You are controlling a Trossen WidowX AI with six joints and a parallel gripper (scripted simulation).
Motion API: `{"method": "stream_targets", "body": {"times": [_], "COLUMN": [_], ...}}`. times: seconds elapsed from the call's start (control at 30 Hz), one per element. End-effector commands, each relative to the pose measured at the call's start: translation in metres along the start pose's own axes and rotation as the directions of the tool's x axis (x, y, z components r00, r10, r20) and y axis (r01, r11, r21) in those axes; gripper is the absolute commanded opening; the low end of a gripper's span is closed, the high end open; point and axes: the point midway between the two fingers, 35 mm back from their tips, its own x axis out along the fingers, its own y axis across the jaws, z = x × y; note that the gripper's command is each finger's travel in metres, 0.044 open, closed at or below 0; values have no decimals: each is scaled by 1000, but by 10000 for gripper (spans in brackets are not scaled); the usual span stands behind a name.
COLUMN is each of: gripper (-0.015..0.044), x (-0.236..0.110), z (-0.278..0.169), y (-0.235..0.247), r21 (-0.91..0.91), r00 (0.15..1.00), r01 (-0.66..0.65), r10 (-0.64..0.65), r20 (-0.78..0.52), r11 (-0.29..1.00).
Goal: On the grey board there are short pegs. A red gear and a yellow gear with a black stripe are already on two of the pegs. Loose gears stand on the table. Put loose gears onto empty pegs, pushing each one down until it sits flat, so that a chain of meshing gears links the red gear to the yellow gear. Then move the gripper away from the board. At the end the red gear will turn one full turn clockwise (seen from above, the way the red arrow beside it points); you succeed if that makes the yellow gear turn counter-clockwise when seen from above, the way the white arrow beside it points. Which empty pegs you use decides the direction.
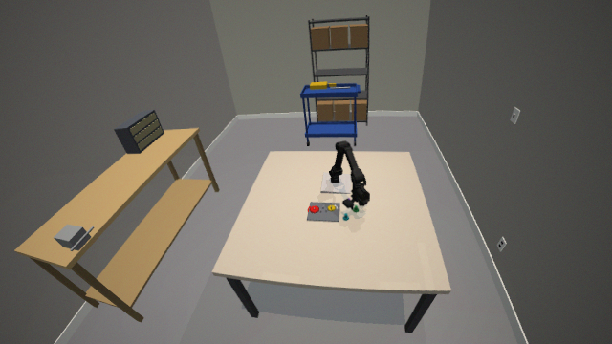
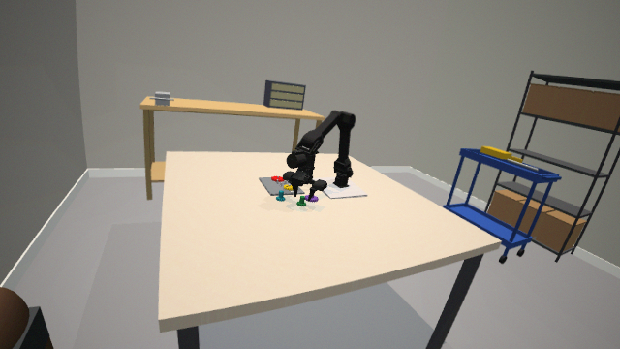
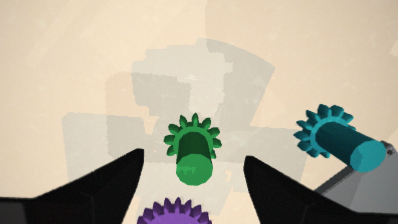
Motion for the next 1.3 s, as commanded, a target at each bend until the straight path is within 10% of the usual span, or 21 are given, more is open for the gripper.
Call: {"method": "stream_targets", "body": {"times": [0.0,0.43,1.27], "gripper": [204,0,0], "x": [1,1,-50], "z": [0,0,16], "y": [1,1,10], "r21": [4,4,-17], "r00": [1000,1000,999], "r01": [-3,-3,-6], "r10": [3,3,6], "r20": [0,0,51], "r11": [1000,1000,1000]}}
